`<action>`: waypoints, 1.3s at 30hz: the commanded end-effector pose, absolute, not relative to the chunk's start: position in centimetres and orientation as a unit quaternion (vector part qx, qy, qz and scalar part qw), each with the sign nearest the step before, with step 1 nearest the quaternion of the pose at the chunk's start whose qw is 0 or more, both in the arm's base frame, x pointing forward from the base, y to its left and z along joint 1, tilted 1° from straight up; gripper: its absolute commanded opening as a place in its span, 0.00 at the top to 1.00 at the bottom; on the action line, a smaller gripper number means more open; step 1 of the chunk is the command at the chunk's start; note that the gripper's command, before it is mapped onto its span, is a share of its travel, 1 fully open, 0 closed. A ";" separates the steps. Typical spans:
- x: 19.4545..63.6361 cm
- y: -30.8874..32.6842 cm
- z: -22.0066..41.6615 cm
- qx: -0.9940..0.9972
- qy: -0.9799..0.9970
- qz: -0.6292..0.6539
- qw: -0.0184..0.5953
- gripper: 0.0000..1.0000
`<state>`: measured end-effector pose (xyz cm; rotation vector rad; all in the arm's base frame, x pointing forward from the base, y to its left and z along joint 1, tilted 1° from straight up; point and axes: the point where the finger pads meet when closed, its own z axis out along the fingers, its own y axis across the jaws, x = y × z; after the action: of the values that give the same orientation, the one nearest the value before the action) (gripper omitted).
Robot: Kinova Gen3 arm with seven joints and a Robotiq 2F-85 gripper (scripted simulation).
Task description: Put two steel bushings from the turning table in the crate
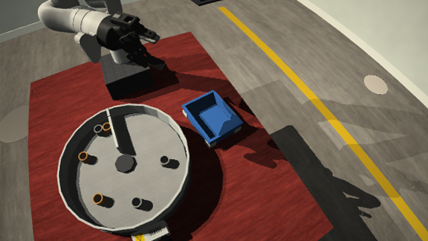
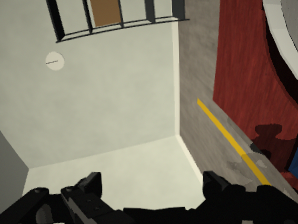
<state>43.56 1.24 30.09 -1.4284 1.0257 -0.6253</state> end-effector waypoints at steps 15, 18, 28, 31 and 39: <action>43.6 0.6 30.1 -0.555 0.482 -0.354 0.578 0.00; 43.6 0.6 30.1 -0.555 0.482 -0.354 0.578 0.00; 43.8 0.6 30.3 -0.555 0.483 -0.359 0.575 0.00; 43.8 0.6 30.3 -0.555 0.483 -0.359 0.575 0.00; 43.8 1.0 30.5 -0.653 0.468 -0.259 0.536 0.00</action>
<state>43.75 0.94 29.79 -1.4718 1.0888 -0.6322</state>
